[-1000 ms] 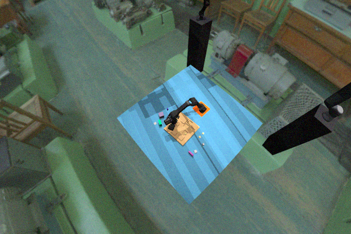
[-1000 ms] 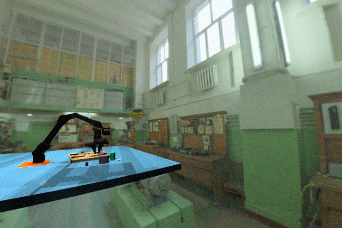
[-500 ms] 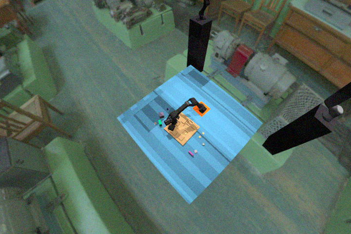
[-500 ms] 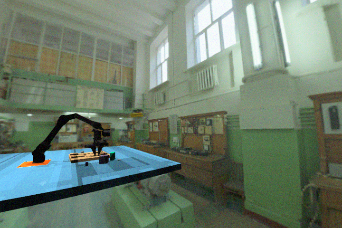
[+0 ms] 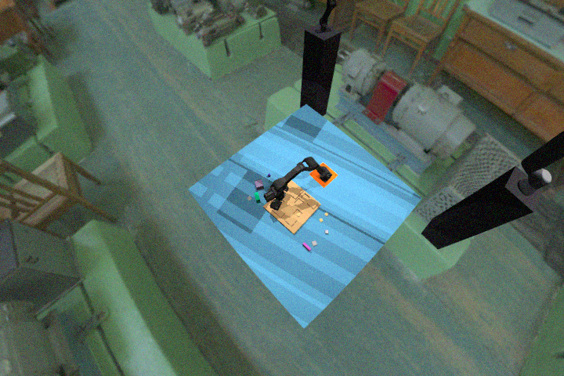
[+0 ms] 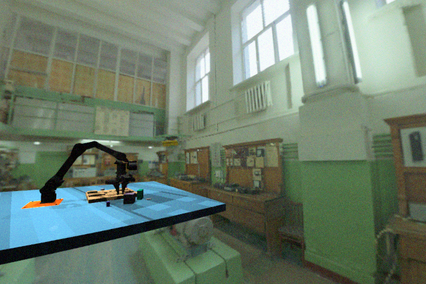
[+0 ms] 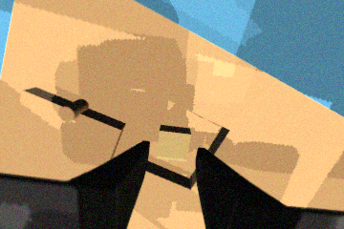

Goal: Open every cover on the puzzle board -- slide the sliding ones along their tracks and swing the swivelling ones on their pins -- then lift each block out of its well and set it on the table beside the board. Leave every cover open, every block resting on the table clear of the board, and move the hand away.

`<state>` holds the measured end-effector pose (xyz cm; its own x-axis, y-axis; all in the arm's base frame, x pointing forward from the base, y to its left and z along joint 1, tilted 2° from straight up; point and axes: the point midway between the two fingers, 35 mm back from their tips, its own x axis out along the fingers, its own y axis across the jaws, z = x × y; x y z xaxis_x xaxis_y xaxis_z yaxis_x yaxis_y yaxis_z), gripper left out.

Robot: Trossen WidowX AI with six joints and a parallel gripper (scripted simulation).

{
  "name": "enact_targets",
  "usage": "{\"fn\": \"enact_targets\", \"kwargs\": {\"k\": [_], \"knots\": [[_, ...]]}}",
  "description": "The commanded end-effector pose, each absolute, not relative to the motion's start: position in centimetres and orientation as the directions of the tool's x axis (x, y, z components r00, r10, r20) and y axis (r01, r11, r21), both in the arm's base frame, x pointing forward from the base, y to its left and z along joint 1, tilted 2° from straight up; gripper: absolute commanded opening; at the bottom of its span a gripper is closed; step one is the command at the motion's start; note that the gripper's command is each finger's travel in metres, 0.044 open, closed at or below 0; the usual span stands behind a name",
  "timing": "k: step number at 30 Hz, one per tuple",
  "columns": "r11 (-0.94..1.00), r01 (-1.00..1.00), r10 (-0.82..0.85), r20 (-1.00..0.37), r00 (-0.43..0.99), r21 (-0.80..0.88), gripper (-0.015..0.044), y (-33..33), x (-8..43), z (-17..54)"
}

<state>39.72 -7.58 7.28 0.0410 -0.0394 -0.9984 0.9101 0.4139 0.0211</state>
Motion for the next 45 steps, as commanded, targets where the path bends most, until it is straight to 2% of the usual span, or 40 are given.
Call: {"fn": "enact_targets", "kwargs": {"k": [1, 19, 29, 45], "knots": [[0.417, 0.909, -0.042, -0.998, 0.040, 0.019, 0.0144, -7.6, 39.7, 7.1], [0.417, 0.909, -0.042, -0.998, 0.040, 0.019, 0.0144, -7.7, 39.8, 6.1], [0.414, 0.910, -0.040, -0.998, 0.043, 0.023, 0.0080, -7.6, 39.8, 6.3], [0.415, 0.910, -0.040, -0.998, 0.042, 0.022, 0.0080, -7.5, 39.8, 7.8]]}}
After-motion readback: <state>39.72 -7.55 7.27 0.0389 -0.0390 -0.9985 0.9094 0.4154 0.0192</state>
